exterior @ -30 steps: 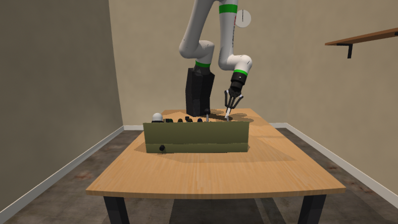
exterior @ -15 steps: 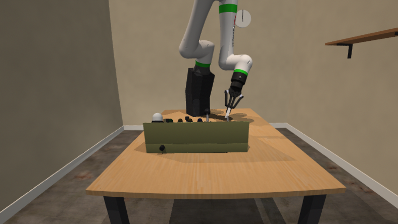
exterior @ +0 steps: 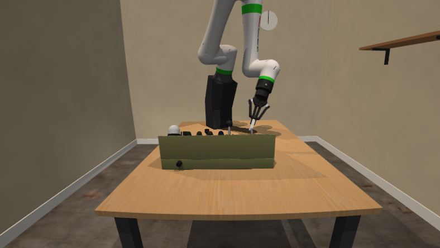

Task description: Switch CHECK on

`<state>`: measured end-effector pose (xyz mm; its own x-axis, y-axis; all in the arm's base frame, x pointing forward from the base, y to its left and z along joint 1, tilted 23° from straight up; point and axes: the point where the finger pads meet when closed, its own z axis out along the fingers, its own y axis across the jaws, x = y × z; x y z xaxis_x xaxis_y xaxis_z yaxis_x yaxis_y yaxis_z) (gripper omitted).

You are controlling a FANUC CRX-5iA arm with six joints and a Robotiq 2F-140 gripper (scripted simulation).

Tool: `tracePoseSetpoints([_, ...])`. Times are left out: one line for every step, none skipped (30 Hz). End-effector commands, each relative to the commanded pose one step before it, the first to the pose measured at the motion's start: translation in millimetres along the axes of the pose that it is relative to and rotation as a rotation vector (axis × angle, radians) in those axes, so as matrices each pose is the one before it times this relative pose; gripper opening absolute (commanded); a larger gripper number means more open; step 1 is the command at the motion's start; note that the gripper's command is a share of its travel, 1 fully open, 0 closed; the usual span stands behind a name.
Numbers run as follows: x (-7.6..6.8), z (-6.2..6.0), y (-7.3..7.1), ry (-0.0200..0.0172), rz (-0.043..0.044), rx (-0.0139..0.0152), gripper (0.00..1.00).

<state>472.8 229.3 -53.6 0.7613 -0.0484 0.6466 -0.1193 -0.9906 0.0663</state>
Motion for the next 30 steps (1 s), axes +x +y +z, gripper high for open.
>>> tracePoseSetpoints([2.41, -0.05, -0.04, 0.00021, -0.00001, -0.00002, 0.00])
tracePoseSetpoints([0.99, 0.00, 0.00, 0.00000, 0.00000, 0.00000, 0.00])
tracePoseSetpoints([0.98, 0.00, 0.00, 0.00000, 0.00000, -0.00001, 0.00])
tracePoseSetpoints([0.98, 0.00, 0.00, 0.00000, 0.00000, 0.00000, 0.00])
tracePoseSetpoints([0.97, 0.00, 0.00, 0.00000, 0.00000, 0.00000, 0.00])
tracePoseSetpoints([0.96, 0.00, 0.00, 0.00000, 0.00000, 0.00001, 0.00])
tracePoseSetpoints([0.95, 0.00, 0.00, 0.00000, 0.00000, 0.00000, 0.00])
tracePoseSetpoints([0.93, 0.00, 0.00, 0.00000, 0.00000, -0.00001, 0.00])
tracePoseSetpoints([0.91, 0.00, 0.00, 0.00000, 0.00000, 0.00000, 0.00])
tracePoseSetpoints([0.89, 0.00, 0.00, 0.00000, 0.00000, 0.00000, 0.00])
tracePoseSetpoints([0.87, 0.00, 0.00, 0.00000, 0.00000, 0.00001, 0.00])
tracePoseSetpoints([0.84, 0.00, 0.00, 0.00000, 0.00000, 0.00001, 0.00])
tracePoseSetpoints([0.82, 0.00, 0.00, 0.00000, 0.00000, -0.00001, 0.00])
tracePoseSetpoints([0.00, 0.00, 0.00, 0.00000, 0.00000, 0.00000, 0.00])
tracePoseSetpoints([0.00, 0.00, 0.00, 0.00000, 0.00000, 0.00000, 0.00])
tracePoseSetpoints([0.79, 0.00, 0.00, 0.00000, 0.00000, 0.00000, 0.00])
tracePoseSetpoints([0.76, 0.00, 0.00, 0.00000, 0.00000, 0.00000, 0.00])
tracePoseSetpoints([0.72, 0.00, 0.00, 0.00000, 0.00000, 0.00000, 0.00])
tracePoseSetpoints([0.69, 0.00, 0.00, 0.00000, 0.00000, 0.00000, 0.00])
tracePoseSetpoints([0.65, 0.00, 0.00, 0.00000, 0.00000, 0.00001, 0.00])
tracePoseSetpoints([0.61, 0.00, 0.00, 0.00000, 0.00000, 0.00000, 0.00])
tracePoseSetpoints([0.58, 0.00, 0.00, 0.00000, 0.00000, -0.00001, 0.00])
tracePoseSetpoints([0.54, 0.00, 0.00, 0.00000, 0.00000, 0.00000, 0.00])
tracePoseSetpoints([0.50, 0.00, 0.00, 0.00000, 0.00000, 0.00000, 0.00])
tracePoseSetpoints([0.46, 0.00, 0.00, 0.00000, 0.00000, 0.00000, 0.00])
tracePoseSetpoints([0.42, 0.00, 0.00, 0.00000, 0.00000, 0.00000, 0.00])
tracePoseSetpoints([0.38, 0.00, 0.00, 0.00000, 0.00000, 0.00000, 0.00])
tracePoseSetpoints([0.34, 0.00, 0.00, 0.00000, 0.00000, 0.00000, 0.00])
tracePoseSetpoints([0.30, 0.00, 0.00, 0.00000, 0.00000, 0.00000, 0.00])
tracePoseSetpoints([0.26, 0.00, 0.00, 0.00000, 0.00000, 0.00000, 0.00])
